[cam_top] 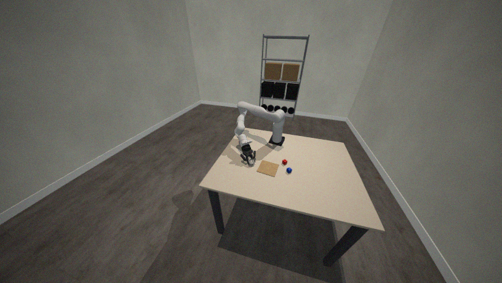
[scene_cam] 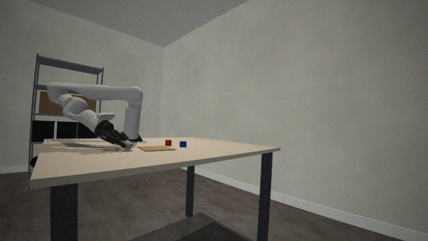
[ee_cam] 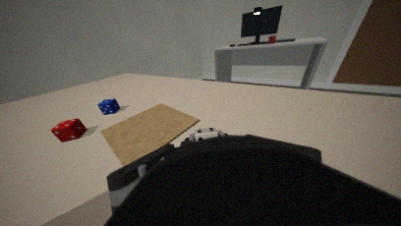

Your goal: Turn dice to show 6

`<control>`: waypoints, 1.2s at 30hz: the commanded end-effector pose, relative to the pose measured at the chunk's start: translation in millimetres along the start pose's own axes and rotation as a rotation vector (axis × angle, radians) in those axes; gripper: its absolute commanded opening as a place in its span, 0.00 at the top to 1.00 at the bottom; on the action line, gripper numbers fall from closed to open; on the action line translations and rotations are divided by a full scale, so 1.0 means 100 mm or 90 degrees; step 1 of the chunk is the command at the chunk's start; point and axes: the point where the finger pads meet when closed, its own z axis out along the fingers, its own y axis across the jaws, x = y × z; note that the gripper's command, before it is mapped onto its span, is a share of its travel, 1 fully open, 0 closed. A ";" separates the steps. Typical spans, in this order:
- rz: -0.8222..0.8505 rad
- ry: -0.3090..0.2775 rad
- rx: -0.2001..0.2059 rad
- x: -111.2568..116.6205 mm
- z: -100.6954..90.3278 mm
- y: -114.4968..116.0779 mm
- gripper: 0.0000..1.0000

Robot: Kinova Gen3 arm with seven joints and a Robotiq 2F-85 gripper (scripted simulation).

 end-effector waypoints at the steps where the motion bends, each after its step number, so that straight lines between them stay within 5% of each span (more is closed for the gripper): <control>1: -0.003 0.000 -0.002 -0.01 0.01 0.02 0.74; 25: -0.003 0.000 -0.002 -0.01 0.01 0.02 0.74; 36: -0.003 0.000 -0.002 -0.01 0.01 0.02 0.62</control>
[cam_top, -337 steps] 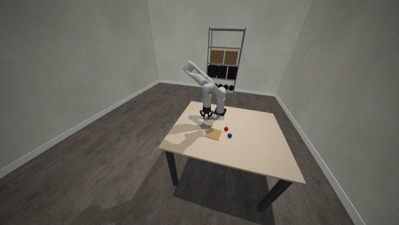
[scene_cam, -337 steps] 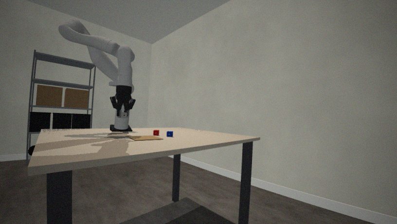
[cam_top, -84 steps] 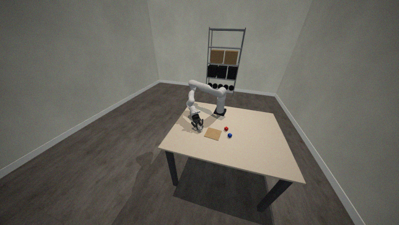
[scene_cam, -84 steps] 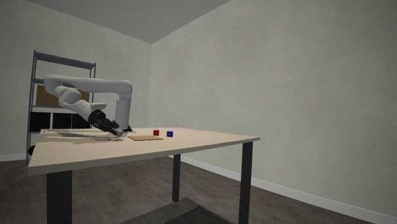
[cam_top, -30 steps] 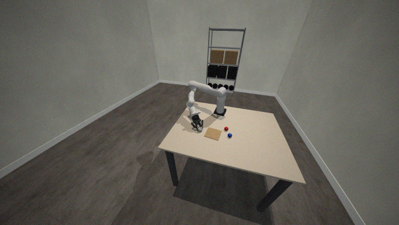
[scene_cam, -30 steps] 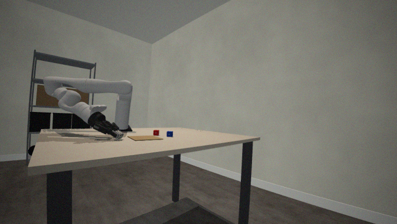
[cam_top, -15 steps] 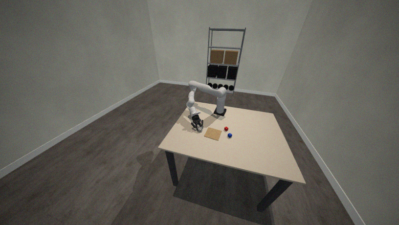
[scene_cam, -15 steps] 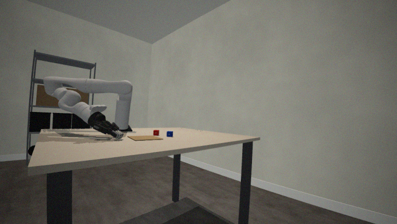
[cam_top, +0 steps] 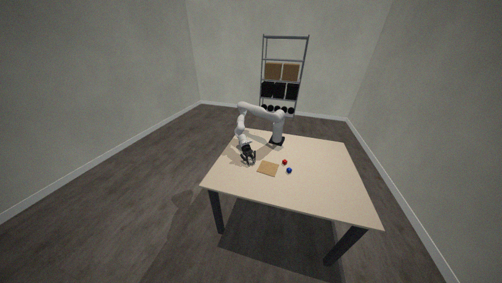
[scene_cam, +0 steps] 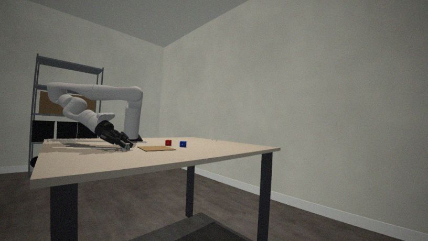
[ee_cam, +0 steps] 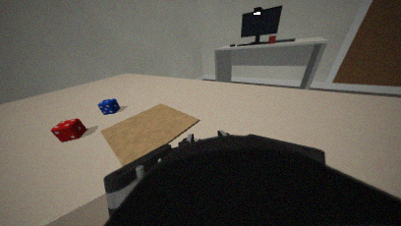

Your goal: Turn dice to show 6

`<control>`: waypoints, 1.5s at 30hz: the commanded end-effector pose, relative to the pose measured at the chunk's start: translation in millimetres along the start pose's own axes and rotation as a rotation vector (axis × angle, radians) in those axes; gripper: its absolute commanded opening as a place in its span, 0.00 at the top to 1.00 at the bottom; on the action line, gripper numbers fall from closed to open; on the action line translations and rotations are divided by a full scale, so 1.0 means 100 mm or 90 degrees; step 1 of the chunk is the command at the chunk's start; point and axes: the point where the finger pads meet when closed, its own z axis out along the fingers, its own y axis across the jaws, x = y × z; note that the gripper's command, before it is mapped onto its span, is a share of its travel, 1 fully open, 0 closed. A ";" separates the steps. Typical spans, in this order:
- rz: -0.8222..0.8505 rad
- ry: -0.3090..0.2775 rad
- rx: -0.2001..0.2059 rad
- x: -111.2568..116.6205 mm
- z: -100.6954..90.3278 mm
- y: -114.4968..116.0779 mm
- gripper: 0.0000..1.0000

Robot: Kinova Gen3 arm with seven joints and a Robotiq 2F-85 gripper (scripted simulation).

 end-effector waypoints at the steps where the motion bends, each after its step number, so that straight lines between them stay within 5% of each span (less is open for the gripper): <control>1: -0.003 0.000 -0.002 -0.01 0.01 0.02 0.58; 45: -0.003 0.000 -0.002 -0.01 0.01 0.02 0.54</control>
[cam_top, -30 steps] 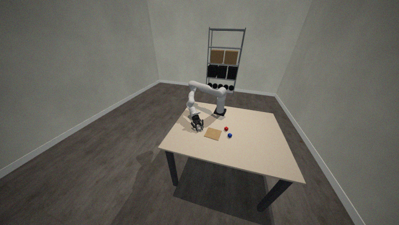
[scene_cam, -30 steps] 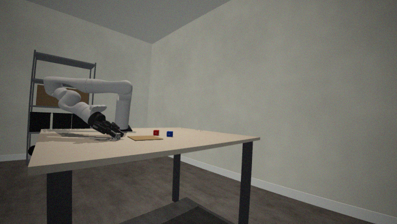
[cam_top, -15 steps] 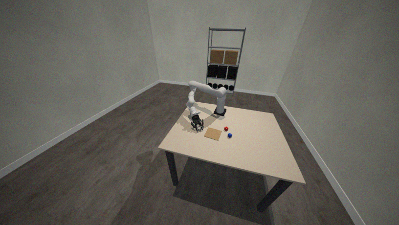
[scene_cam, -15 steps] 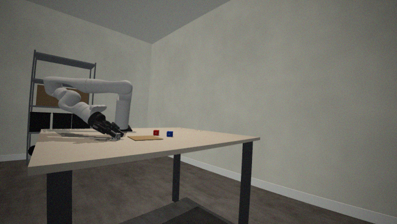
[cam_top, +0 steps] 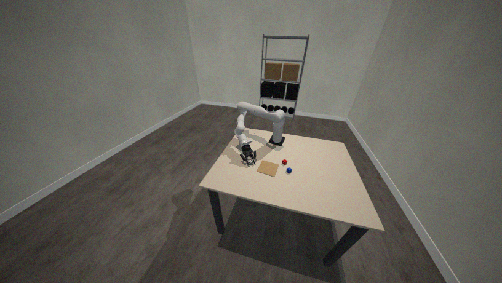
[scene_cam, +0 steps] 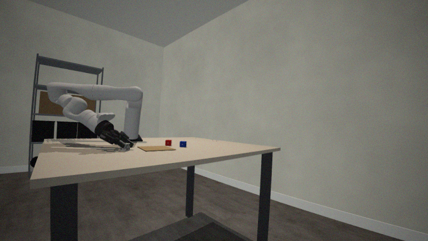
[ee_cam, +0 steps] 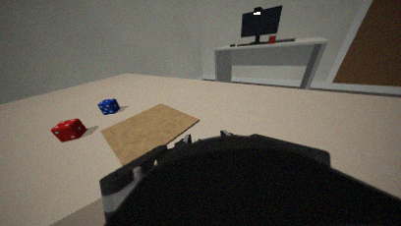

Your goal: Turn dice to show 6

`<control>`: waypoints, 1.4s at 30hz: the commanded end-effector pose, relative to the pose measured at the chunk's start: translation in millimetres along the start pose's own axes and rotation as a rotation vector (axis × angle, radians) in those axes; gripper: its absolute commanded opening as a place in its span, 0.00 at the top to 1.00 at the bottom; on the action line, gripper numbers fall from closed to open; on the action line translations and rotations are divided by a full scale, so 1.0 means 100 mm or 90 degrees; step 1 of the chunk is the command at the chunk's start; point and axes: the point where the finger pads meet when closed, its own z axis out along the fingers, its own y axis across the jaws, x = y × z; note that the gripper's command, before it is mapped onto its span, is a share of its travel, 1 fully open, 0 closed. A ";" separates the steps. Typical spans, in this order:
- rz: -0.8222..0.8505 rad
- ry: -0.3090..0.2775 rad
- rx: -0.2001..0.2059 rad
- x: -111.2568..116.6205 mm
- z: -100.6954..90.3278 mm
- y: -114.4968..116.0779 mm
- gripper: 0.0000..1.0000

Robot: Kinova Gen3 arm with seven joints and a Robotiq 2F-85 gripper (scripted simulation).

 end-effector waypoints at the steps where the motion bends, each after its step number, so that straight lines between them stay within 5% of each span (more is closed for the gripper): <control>1: -0.003 0.000 -0.002 -0.01 0.01 0.02 0.54; 9: -0.003 0.000 -0.002 -0.01 -0.04 0.02 0.54; 24: -0.003 0.000 -0.002 -0.01 -0.46 0.02 0.54; 35: -0.003 0.000 -0.002 0.01 -0.50 0.02 0.54; 42: -0.003 0.000 -0.002 0.23 -0.62 0.01 0.54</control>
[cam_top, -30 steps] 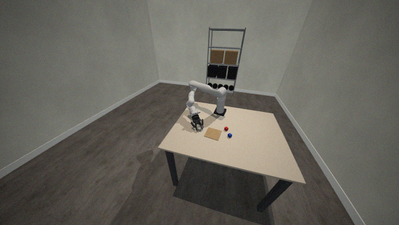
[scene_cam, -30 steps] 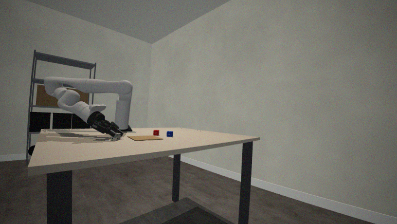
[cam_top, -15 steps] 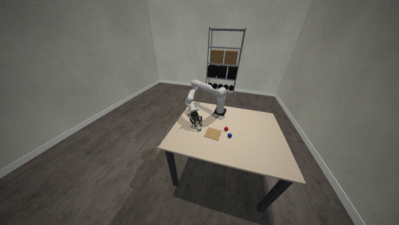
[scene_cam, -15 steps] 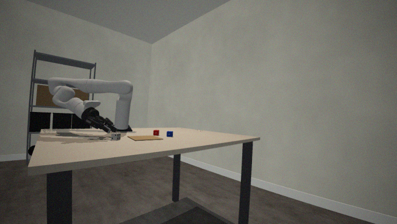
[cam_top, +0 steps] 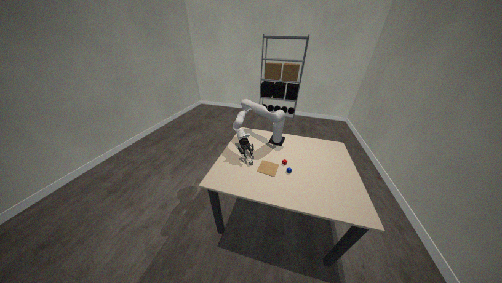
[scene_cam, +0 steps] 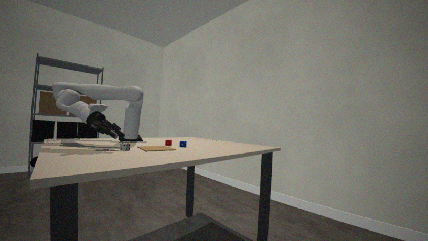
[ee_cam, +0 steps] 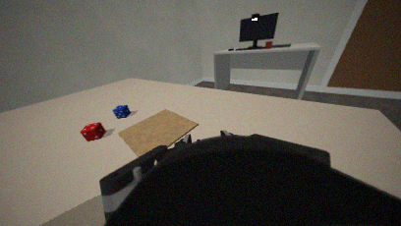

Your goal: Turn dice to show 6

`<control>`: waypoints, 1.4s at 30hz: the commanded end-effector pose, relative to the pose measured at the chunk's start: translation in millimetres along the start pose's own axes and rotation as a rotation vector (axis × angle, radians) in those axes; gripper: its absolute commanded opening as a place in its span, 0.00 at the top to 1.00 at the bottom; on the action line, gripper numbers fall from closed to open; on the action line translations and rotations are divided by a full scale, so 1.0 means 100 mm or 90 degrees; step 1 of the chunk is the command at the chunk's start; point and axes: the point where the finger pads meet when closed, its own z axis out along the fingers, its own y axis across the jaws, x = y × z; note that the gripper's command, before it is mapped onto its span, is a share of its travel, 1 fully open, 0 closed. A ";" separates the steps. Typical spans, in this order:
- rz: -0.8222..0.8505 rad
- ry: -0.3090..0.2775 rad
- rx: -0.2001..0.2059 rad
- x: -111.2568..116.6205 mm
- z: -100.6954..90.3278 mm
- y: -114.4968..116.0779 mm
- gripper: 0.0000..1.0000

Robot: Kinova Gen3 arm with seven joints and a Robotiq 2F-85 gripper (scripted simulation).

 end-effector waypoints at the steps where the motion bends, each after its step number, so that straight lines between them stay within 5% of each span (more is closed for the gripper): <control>1: 0.001 -0.005 0.002 0.12 -0.09 -0.02 0.54; 8: 0.001 -0.005 0.002 0.34 -0.20 -0.02 0.54; 27: 0.001 -0.028 0.002 0.38 -0.21 -0.02 0.54; 34: -0.002 -0.095 0.000 0.43 -0.19 -0.02 0.54; 42: -0.002 -0.219 0.000 0.51 -0.14 -0.02 0.54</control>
